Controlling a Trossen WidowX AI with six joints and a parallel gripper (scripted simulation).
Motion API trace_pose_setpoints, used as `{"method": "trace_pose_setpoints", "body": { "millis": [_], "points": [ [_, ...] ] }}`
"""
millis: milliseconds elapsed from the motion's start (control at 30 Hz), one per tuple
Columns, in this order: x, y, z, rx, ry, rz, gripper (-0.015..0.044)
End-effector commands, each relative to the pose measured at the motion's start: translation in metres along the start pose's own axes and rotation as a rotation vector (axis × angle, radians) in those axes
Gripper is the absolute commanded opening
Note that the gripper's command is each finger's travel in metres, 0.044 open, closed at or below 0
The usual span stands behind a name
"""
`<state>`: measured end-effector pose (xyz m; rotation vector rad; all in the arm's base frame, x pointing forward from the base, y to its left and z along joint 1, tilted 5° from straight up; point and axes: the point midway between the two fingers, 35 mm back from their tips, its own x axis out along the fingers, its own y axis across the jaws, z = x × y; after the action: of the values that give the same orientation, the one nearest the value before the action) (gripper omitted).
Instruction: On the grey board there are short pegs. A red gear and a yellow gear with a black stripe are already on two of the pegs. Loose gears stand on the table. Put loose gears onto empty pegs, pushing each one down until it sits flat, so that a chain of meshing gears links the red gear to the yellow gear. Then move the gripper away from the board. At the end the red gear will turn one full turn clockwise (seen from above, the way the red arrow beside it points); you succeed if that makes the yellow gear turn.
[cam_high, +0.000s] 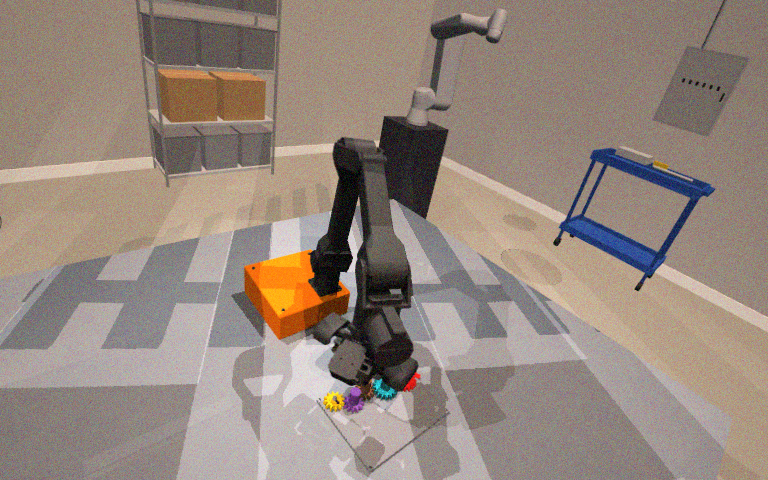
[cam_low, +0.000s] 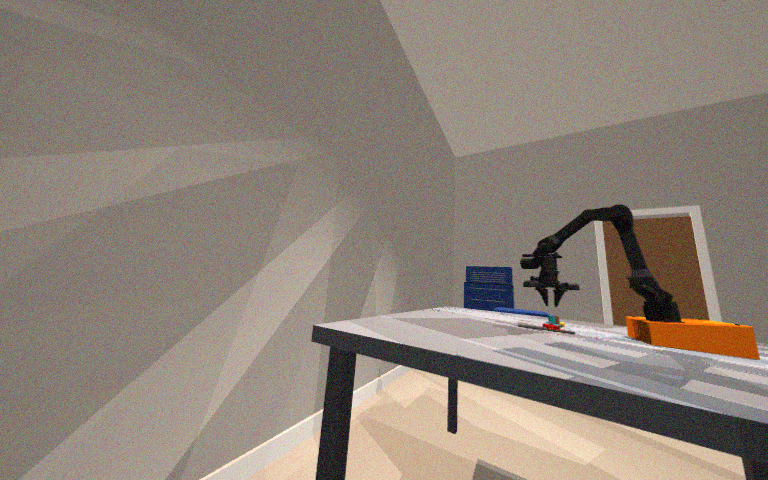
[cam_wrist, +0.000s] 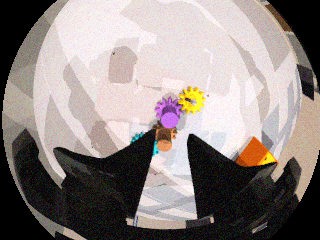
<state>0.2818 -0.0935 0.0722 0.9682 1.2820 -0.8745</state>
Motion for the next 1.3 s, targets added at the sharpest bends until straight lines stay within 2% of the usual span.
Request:
{"method": "trace_pose_setpoints", "body": {
  "millis": [0, 100, 300, 333, 1267],
  "points": [
    [-0.010, 0.000, 0.000, 0.000, 0.001, -0.001, 0.0193],
    [-0.047, -0.003, -0.003, 0.000, 0.001, -0.001, 0.0271],
    [-0.049, -0.004, -0.003, 0.000, 0.001, -0.001, 0.0429],
    [-0.049, -0.004, -0.003, 0.000, 0.001, -0.001, 0.0440],
    [-0.049, -0.004, -0.003, 0.000, 0.001, -0.001, 0.0440]
  ]
}}
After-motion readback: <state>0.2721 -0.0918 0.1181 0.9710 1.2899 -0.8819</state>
